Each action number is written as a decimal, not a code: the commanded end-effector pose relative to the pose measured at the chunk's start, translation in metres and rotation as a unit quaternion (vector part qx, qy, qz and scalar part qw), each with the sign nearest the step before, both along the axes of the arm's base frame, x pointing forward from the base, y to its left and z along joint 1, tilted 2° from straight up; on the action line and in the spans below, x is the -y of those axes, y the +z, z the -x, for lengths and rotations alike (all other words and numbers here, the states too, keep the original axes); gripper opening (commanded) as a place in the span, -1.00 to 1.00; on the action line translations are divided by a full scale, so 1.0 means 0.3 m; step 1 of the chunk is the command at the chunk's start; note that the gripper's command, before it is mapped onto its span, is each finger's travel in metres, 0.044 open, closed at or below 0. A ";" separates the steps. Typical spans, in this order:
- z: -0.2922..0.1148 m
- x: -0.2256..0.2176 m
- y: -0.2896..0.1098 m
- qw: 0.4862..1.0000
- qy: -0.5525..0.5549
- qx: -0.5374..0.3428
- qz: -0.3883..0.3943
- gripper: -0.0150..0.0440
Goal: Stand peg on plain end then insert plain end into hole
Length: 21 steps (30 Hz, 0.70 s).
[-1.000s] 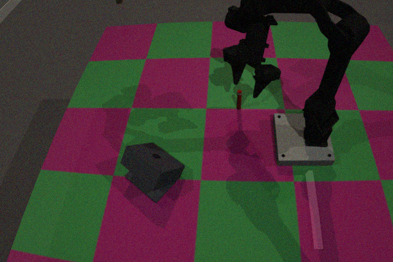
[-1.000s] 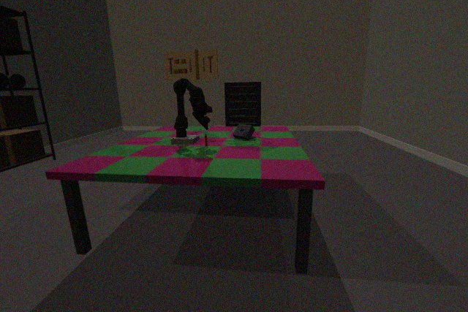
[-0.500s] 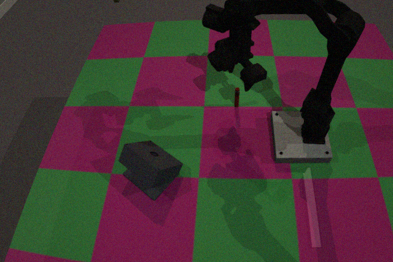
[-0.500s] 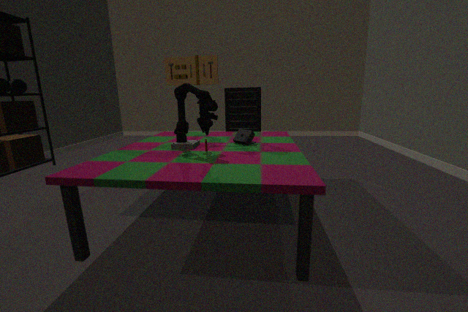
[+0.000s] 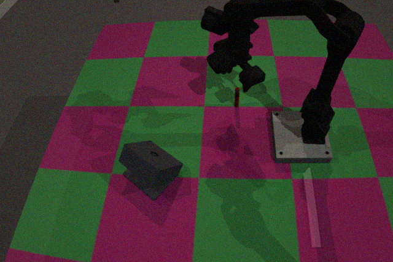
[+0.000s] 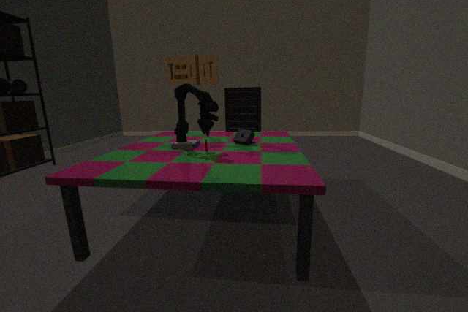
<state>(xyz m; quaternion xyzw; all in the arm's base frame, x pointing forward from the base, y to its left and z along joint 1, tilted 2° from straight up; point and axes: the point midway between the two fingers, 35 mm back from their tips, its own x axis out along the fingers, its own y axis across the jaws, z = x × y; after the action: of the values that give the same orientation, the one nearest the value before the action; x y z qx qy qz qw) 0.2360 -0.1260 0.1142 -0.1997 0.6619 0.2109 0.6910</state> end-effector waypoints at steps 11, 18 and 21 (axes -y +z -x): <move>0.000 -0.001 -0.069 1.000 0.012 -0.004 0.001 1.00; -0.004 0.000 -0.108 1.000 0.012 -0.004 0.001 1.00; -0.004 -0.001 -0.124 1.000 0.012 -0.004 0.001 1.00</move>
<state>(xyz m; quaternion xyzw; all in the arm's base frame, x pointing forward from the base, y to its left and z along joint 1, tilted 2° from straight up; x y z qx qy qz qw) 0.2381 -0.1258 0.0854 -0.2068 0.6595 0.2166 0.6894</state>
